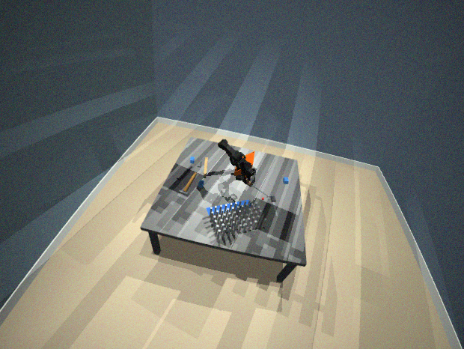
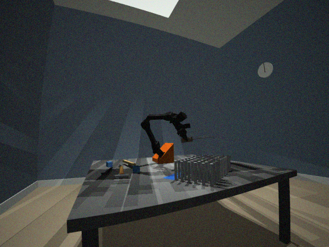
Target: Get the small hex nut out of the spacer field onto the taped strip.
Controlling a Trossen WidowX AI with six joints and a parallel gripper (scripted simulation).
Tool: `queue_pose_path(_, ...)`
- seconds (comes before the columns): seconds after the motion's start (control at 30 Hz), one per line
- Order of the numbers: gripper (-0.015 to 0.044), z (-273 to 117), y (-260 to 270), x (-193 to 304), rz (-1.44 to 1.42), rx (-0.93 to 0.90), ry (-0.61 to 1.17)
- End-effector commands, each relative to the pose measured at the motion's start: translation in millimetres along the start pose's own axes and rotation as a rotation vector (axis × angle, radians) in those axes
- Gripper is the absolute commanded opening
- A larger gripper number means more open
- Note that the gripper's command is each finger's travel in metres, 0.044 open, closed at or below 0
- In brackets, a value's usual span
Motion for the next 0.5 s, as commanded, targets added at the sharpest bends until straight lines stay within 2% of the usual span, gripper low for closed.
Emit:
queue_pose_path(0.0, 0.0000, 5.4, 22.8, -24.9, -0.025, -0.025, -0.013)
queue_pose_path(0.47, 0.0000, 26.7, 104.7, -83.2, -0.108, -0.093, -0.006)
Point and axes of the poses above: the point midway between the two fingers, 35 mm back from their tips, its own z axis out along the fingers, its own y axis across the jaws, x = y × z, the point moved 1 cm from there along -z, back along the fingers, and after that the axes turned 2 degrees about -z, right-handed, at the moved point
